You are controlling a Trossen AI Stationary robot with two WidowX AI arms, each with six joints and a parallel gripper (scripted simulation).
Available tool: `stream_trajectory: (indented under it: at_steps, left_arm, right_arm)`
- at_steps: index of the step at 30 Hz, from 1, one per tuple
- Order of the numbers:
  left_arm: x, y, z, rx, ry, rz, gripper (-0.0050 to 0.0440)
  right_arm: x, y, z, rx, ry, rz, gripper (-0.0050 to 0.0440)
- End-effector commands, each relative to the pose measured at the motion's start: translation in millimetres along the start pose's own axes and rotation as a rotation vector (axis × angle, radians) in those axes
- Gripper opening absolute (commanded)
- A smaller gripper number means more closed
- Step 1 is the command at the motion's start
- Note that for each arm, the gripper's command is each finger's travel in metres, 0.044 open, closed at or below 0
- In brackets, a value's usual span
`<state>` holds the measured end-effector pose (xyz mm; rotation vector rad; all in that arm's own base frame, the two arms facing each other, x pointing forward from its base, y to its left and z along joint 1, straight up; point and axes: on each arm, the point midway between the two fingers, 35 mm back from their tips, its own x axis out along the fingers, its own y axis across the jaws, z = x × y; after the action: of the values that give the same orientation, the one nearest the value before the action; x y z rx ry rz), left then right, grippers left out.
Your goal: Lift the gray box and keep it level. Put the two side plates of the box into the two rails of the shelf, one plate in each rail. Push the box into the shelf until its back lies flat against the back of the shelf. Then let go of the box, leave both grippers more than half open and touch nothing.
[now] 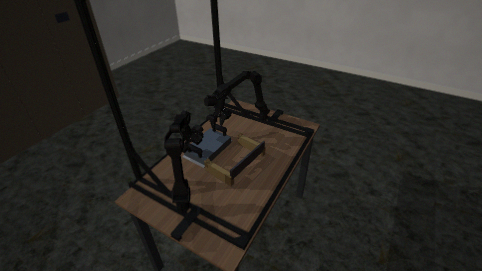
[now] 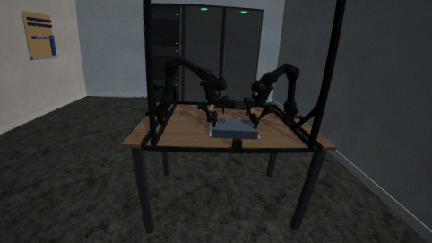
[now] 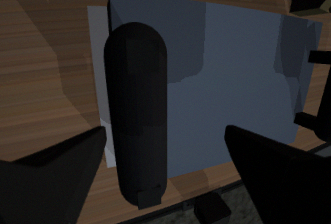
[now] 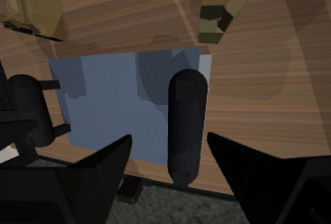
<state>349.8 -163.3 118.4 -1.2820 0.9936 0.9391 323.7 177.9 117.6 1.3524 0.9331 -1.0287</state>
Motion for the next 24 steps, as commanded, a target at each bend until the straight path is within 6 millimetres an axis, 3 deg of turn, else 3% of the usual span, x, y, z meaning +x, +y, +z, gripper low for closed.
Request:
stream_trajectory:
  at_steps: [1,24]
  left_arm:
    - [9.7,5.2,1.3,-0.002,-0.009,0.013,0.038]
    - [39.0,17.1,1.5,-0.002,-0.009,0.013,0.038]
  right_arm:
    - [9.2,-4.4,1.9,-0.001,-0.012,-0.009,0.038]
    - [38.6,-15.9,2.6,-0.001,-0.012,-0.009,0.038]
